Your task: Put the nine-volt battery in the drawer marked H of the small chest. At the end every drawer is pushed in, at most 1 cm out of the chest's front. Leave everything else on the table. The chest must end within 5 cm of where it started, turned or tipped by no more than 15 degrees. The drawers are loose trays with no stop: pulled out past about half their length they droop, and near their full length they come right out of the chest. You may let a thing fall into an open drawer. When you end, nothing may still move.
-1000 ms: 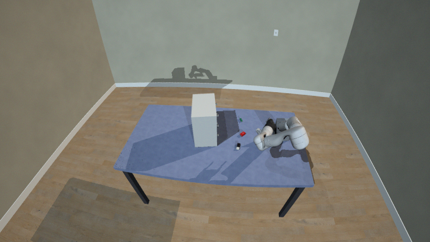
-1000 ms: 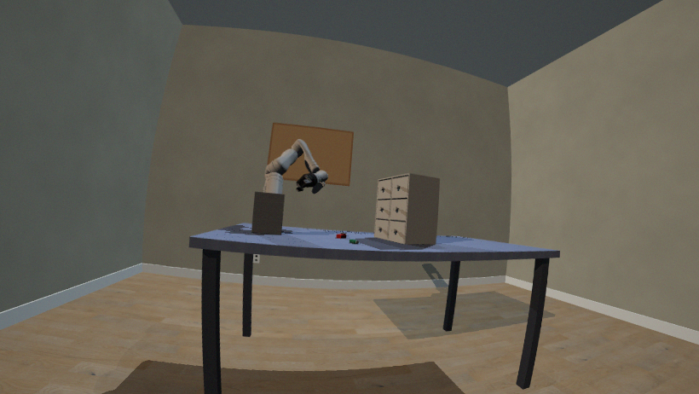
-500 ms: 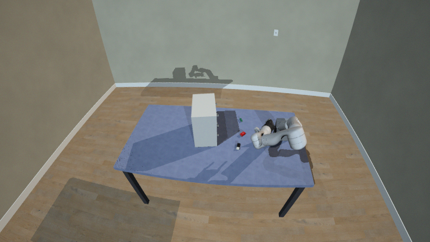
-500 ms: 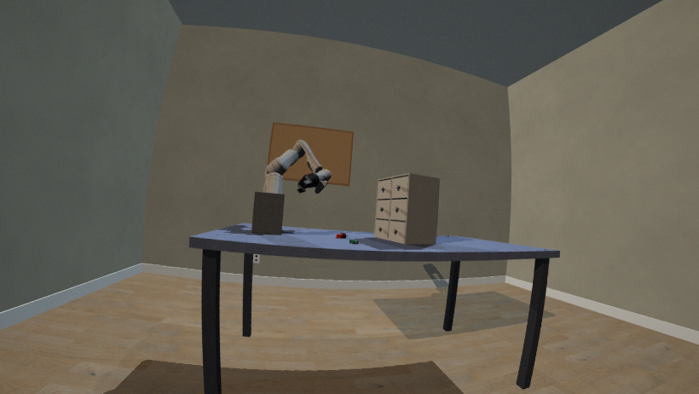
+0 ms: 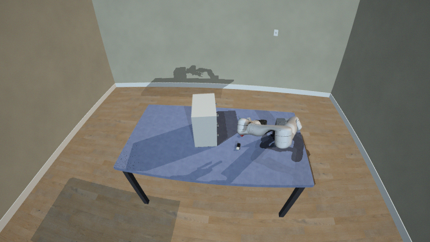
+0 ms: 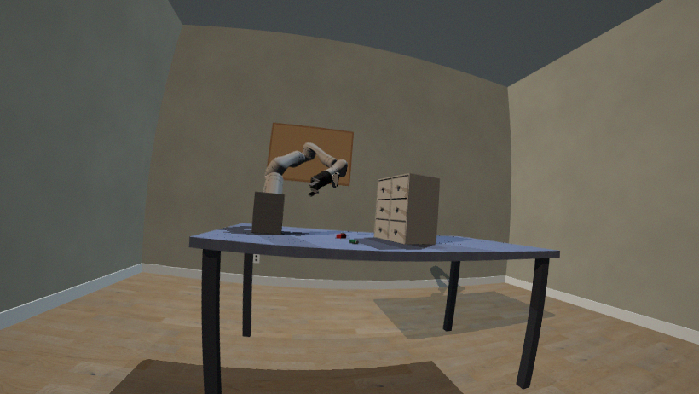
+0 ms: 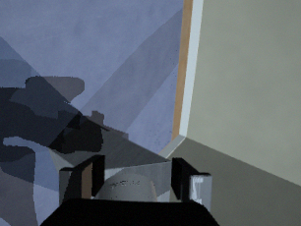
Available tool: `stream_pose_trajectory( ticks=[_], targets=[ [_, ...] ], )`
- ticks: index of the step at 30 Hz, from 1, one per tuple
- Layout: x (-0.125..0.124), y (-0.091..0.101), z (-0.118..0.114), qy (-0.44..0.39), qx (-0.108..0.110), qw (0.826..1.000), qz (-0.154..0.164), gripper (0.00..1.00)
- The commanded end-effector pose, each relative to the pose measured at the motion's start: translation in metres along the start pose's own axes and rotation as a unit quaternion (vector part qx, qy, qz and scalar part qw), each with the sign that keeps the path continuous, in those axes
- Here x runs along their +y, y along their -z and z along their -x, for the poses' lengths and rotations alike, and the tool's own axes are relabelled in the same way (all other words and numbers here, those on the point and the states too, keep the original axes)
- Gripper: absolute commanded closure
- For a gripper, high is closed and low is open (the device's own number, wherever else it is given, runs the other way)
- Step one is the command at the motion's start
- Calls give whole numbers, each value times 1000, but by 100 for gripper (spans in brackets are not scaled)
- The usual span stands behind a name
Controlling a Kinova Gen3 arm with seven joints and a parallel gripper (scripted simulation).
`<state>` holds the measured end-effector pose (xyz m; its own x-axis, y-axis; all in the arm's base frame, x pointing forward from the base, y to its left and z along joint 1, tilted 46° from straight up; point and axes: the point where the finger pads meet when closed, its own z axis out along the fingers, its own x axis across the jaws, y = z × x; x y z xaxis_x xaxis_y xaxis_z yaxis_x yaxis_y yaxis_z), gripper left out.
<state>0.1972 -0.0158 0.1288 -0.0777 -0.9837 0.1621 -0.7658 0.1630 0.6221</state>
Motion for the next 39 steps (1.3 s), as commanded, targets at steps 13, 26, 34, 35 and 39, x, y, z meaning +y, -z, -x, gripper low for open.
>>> stream_pose_trajectory(
  ticks=[13,26,34,35,39],
  targets=[
    [-49,22,-26,-168,-133,975,54,0],
    [-58,28,-32,-193,-158,967,57,0],
    [-62,28,-33,-194,-158,967,51,0],
    [-67,33,-39,-218,-182,957,63,0],
    [-71,32,-40,-219,-181,957,57,0]
  ],
)
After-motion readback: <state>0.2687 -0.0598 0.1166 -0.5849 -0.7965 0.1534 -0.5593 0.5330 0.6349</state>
